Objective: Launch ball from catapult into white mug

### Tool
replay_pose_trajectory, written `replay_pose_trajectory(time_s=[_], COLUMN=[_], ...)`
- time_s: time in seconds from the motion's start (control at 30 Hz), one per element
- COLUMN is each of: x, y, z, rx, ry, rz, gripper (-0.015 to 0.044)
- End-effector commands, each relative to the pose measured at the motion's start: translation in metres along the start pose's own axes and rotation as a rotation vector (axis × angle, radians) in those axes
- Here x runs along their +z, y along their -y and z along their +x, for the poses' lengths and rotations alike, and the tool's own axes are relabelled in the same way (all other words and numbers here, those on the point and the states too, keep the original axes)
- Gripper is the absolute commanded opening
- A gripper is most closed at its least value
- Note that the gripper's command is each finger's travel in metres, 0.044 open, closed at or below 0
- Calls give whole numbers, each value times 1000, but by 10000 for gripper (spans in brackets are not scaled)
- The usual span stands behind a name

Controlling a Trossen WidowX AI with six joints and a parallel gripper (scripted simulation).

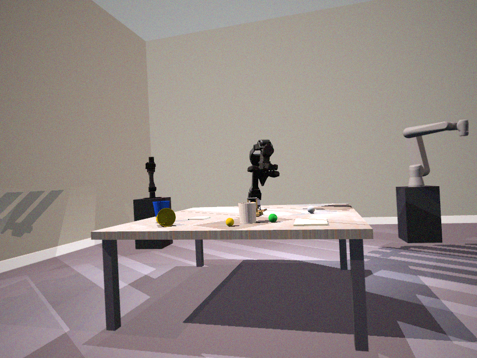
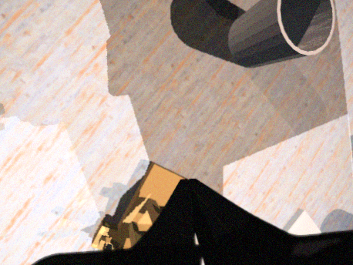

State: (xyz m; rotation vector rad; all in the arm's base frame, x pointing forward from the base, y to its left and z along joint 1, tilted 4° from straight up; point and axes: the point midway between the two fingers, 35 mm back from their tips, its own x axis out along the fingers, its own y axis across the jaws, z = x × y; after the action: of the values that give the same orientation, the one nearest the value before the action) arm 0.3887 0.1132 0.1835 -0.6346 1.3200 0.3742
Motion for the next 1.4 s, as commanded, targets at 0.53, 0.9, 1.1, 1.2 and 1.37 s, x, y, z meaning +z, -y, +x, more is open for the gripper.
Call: replay_pose_trajectory(time_s=[0.53, 0.9, 1.1, 1.2, 1.37], x=[-91, -139, -161, -162, -162], y=[-72, -92, -98, -98, -98], z=[12, 13, 12, 12, 13], rx=[-66, -105, -126, -127, -126], ry=[-355, -543, -636, -639, -640], rz=[-557, -878, -1037, -1041, -1042], gripper=[0, 0, 0, 0, 0])
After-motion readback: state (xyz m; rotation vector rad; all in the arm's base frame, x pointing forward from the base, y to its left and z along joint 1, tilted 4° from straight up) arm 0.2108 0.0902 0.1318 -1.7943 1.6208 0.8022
